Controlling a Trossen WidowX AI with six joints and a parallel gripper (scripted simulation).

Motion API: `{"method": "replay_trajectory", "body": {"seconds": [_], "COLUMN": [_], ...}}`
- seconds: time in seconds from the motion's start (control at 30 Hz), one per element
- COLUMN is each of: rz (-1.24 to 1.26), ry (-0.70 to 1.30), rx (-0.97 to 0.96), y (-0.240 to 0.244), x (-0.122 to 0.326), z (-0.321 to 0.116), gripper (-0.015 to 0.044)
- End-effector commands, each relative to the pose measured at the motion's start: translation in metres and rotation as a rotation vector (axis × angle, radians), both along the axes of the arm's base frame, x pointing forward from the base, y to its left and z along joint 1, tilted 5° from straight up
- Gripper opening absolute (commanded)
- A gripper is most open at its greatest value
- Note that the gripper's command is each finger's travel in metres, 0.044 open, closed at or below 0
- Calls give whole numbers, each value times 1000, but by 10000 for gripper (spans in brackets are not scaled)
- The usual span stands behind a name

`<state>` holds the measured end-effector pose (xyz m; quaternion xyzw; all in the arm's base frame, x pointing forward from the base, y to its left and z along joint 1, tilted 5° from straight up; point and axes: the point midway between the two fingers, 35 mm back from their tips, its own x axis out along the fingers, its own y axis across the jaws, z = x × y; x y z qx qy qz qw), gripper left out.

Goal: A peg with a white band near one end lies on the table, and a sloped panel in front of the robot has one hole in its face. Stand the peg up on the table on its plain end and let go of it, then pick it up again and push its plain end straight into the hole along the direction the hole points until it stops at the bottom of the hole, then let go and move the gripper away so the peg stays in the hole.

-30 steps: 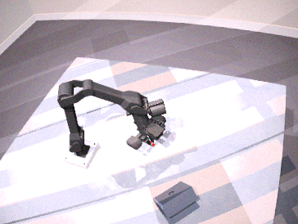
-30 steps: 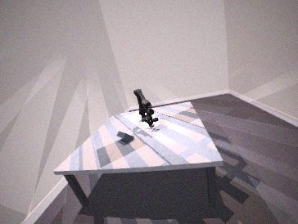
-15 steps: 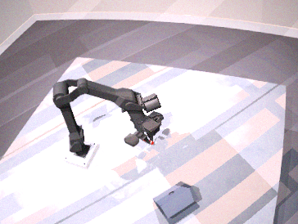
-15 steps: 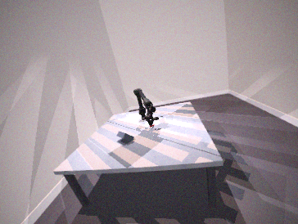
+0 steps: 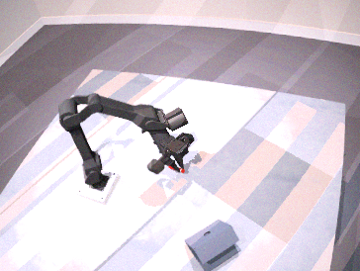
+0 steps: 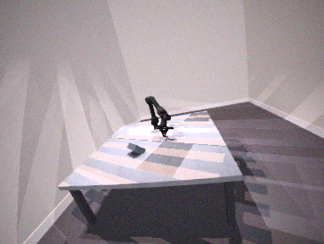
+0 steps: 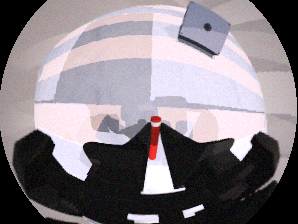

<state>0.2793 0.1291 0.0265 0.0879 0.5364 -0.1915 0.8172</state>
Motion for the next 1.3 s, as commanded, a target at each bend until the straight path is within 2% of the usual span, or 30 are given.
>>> {"method": "replay_trajectory", "body": {"seconds": [0.0, 1.27], "rz": [1, 21], "ry": [-34, -331], "rx": [-16, -149], "y": [0, 11], "x": [-3, -24], "z": [1, 12], "gripper": [50, 50]}}
